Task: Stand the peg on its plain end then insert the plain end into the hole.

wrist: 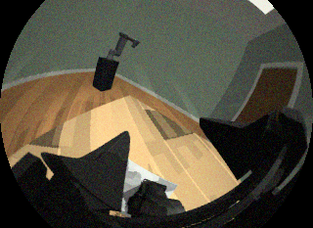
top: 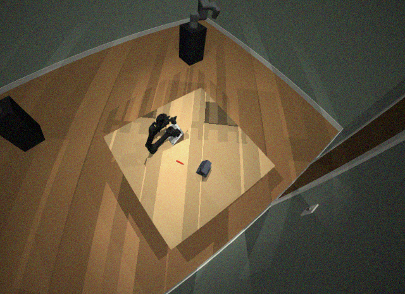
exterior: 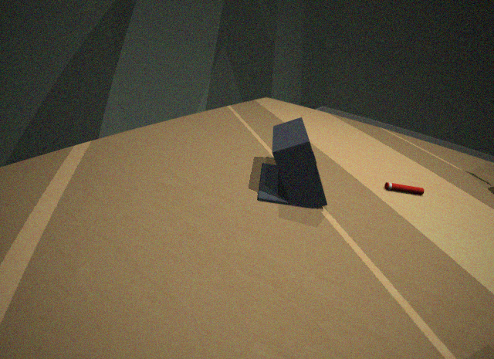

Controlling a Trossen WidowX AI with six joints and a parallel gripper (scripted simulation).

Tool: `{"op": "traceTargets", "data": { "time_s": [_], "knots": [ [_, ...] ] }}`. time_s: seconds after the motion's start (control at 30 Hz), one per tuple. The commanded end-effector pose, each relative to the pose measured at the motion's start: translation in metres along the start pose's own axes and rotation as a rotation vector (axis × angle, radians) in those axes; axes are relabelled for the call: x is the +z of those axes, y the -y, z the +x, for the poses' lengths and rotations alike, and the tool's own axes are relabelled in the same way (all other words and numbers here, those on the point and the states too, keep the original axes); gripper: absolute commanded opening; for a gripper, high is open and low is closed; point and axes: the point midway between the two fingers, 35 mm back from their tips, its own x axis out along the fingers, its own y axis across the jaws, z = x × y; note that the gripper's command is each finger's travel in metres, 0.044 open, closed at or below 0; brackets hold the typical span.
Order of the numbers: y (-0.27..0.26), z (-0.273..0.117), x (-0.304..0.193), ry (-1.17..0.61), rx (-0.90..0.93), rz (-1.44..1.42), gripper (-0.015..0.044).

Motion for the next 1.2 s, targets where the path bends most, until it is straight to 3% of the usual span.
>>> {"op": "traceTargets", "data": {
  "time_s": [0.0, 0.53, 1.17],
  "knots": [
    [0.001, 0.000, 0.000, -0.003, -0.003, 0.004, 0.0426],
    [0.087, -0.002, -0.030, -0.266, -0.293, 0.357, 0.0440],
    [0.159, -0.037, -0.115, -0.611, -0.545, 0.785, 0.0440]
  ]
}}
